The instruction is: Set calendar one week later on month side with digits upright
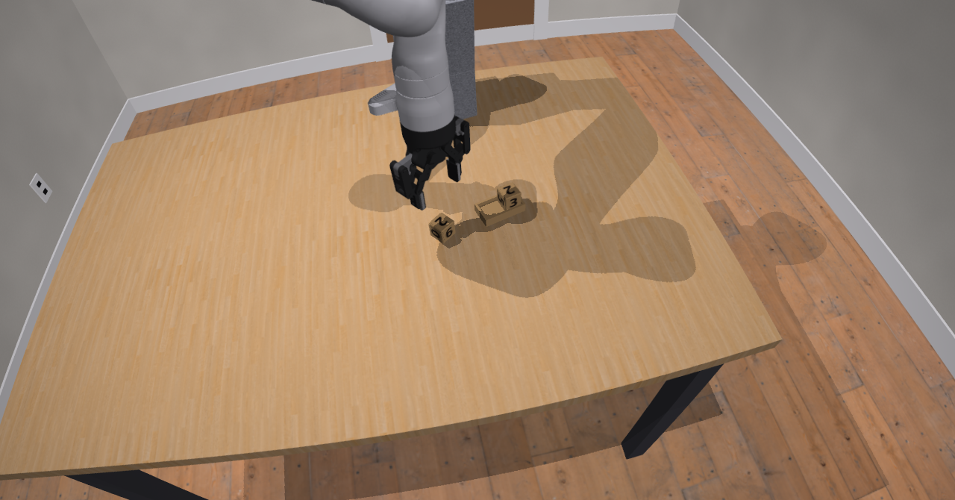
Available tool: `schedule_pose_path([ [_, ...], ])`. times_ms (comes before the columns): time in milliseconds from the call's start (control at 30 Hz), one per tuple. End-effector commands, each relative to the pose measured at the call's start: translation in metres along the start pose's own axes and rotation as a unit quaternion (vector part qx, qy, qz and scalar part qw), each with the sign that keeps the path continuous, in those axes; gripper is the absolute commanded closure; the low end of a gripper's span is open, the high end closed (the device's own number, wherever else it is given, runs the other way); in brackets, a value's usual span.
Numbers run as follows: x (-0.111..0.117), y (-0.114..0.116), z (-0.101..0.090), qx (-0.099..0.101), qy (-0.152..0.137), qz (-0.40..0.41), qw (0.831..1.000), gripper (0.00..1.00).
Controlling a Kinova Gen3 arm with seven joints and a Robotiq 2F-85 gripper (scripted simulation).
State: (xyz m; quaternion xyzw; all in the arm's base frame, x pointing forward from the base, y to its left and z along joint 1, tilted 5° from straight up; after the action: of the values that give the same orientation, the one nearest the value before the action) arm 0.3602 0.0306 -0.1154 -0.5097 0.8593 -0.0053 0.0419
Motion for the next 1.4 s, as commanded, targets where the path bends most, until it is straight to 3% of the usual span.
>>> schedule_pose_path([
  [0,-0.0001,-0.0005,-0.0005,0.001,0.0,0.0,1.0,0.52],
  [1367,-0.0001,-0.0005,0.0032,0.0,0.0,0.0,1.0,0.52],
])
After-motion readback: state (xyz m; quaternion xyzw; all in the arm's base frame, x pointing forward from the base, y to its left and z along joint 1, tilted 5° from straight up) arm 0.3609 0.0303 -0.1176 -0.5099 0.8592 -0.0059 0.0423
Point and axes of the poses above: the point where the finger pads meet when closed, its own z axis out along the fingers, its own y axis across the jaws, x = y × z, the point moved 3 cm from there along -z, back along the fingers, and after that the axes turned 12 degrees about -z, right-handed, at the moved point
